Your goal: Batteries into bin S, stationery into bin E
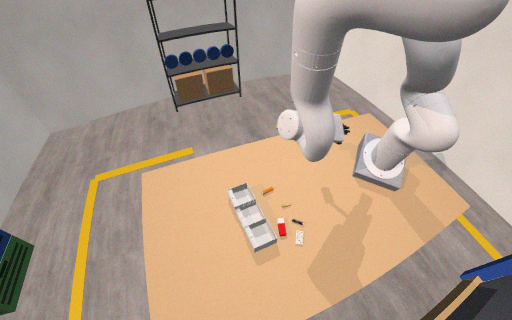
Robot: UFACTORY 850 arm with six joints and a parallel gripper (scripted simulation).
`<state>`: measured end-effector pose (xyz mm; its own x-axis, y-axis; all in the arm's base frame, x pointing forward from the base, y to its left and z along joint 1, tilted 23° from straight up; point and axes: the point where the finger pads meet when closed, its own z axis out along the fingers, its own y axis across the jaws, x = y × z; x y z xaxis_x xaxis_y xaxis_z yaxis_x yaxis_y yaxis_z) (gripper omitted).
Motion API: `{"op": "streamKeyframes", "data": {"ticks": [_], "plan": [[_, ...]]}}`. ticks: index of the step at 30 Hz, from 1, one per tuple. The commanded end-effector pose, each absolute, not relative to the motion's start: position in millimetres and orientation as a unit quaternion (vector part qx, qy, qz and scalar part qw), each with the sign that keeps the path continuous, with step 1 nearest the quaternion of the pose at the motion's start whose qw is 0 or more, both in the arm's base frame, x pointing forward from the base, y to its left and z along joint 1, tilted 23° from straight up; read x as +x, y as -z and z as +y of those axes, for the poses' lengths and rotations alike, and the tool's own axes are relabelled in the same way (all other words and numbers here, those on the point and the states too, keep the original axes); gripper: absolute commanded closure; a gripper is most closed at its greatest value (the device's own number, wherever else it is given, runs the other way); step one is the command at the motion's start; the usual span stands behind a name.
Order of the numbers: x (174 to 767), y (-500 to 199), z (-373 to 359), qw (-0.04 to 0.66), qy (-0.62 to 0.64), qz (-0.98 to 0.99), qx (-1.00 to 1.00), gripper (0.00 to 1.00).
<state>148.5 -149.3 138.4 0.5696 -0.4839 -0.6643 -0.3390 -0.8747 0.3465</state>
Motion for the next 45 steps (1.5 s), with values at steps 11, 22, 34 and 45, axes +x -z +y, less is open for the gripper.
{"op": "streamKeyframes", "data": {"ticks": [11, 22, 34, 45], "plan": [[200, -141, -118, -0.003, 0.325, -0.206, 0.923, 0.93], [255, -152, -95, -0.071, 0.230, -0.168, 0.956, 0.93], [302, -167, -80, -0.112, 0.137, -0.129, 0.976, 0.93], [334, -181, -72, -0.127, 0.083, -0.106, 0.983, 0.93]]}}
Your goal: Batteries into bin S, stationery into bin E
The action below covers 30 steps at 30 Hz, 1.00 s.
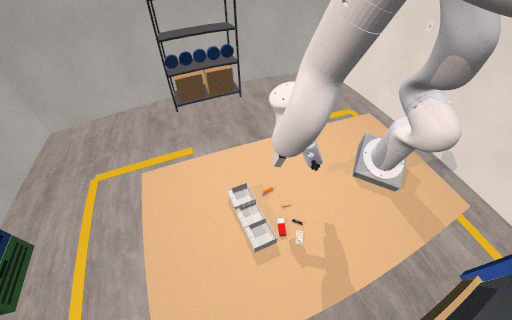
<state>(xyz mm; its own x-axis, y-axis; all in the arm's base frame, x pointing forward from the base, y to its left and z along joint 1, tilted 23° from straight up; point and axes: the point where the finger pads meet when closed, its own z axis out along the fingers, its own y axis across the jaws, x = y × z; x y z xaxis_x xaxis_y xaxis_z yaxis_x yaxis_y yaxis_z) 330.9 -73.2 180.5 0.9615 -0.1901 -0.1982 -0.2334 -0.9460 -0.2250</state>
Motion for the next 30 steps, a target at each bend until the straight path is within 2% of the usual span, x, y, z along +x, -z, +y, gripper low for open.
{"op": "streamKeyframes", "data": {"ticks": [1, 30], "plan": [[341, -185, -71, 0.131, -0.060, 0.096, -0.985, 0.93], [442, -261, -57, 0.131, 0.148, 0.005, -0.980, 0.93]]}}
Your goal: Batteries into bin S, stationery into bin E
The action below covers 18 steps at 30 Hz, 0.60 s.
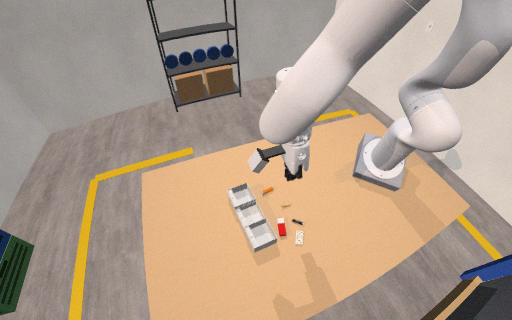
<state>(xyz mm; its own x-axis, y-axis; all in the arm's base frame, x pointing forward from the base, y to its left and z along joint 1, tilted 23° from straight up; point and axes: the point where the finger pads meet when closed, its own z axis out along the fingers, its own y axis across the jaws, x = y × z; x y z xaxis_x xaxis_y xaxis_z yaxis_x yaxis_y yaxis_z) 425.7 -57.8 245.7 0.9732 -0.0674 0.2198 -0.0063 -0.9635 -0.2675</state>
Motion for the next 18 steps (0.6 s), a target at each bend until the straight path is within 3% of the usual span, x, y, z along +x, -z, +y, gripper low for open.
{"op": "streamKeyframes", "data": {"ticks": [1, 11, 18], "plan": [[442, -261, -57, 0.131, 0.148, 0.005, -0.980, 0.93], [442, -261, -57, 0.131, 0.148, 0.005, -0.980, 0.93], [486, -229, -78, 0.131, 0.148, 0.005, -0.980, 0.93]]}}
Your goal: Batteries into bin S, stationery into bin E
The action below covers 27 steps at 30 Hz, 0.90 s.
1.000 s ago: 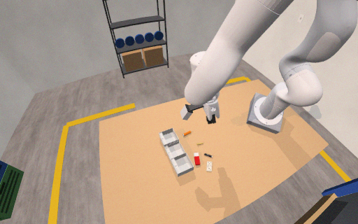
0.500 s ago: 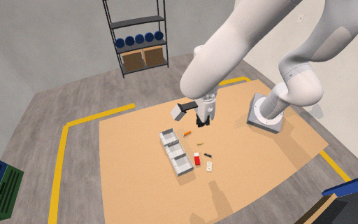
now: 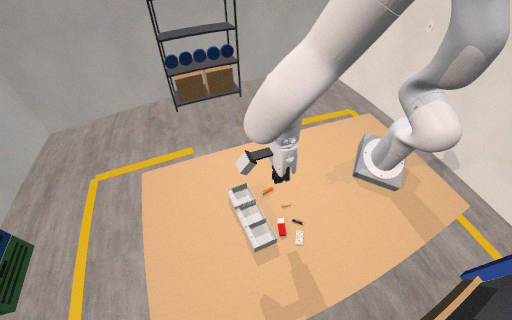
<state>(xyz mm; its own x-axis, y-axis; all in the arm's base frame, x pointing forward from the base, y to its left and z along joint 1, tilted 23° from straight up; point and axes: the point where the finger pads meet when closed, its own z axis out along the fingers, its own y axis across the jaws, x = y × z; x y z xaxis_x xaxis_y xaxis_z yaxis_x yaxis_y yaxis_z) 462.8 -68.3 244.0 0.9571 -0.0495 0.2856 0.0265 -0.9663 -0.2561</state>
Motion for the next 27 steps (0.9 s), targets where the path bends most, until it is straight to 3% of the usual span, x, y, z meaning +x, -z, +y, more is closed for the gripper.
{"op": "streamKeyframes", "data": {"ticks": [1, 18, 27], "plan": [[492, -225, -82, 0.131, 0.148, 0.005, -0.980, 0.93], [585, -156, -128, 0.130, 0.148, 0.006, -0.980, 0.93], [590, -150, -129, 0.130, 0.148, 0.006, -0.980, 0.93]]}}
